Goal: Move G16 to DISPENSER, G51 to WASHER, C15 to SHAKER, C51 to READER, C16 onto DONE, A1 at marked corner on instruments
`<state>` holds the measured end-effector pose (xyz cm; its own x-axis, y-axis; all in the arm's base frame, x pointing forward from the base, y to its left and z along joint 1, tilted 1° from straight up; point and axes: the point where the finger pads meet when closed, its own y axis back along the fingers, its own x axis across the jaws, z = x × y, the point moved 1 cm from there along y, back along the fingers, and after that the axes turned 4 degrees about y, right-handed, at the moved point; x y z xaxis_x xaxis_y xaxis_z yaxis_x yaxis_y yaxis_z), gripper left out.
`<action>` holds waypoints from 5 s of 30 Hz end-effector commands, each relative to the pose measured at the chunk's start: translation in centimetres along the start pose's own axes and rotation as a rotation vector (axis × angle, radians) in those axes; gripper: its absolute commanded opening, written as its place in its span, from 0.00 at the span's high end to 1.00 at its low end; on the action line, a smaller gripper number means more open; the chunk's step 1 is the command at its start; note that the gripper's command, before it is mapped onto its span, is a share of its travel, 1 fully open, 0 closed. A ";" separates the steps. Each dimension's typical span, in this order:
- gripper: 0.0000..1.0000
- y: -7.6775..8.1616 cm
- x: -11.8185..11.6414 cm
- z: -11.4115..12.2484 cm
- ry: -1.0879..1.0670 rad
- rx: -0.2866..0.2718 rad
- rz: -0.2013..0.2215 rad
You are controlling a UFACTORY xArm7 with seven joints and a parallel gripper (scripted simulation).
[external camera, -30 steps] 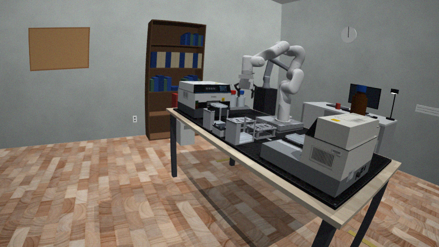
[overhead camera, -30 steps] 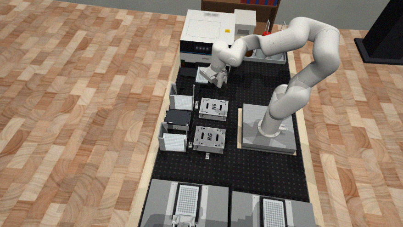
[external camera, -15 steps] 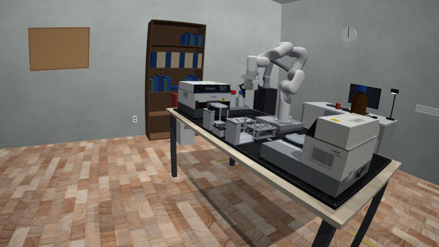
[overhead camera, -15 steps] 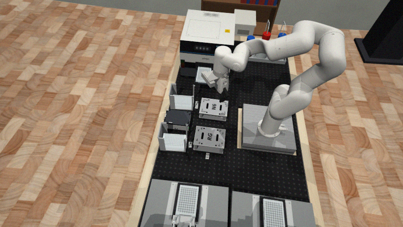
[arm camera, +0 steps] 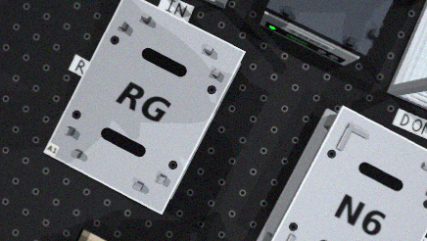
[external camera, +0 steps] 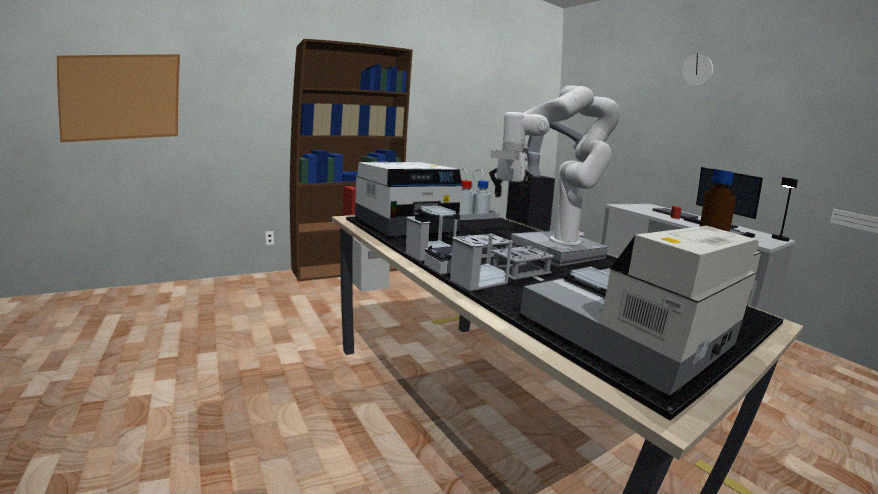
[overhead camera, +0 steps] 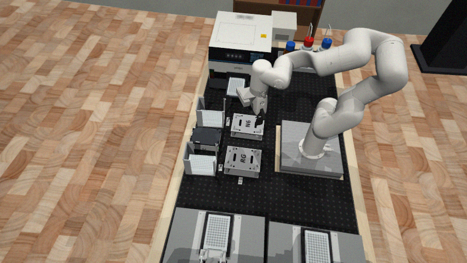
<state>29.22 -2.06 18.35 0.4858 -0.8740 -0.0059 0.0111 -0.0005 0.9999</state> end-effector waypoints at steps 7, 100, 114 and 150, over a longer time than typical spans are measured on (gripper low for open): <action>0.00 0.2 -3.4 -0.6 -0.059 0.002 0.008; 0.00 0.0 -27.9 -3.2 -0.888 0.003 0.004; 0.00 0.0 -31.7 -0.3 -1.045 0.003 0.004; 0.00 -0.1 -39.1 5.3 -1.440 0.003 0.003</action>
<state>6.34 29.05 18.40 -0.7824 -0.6226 0.0140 0.0144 0.0044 0.9999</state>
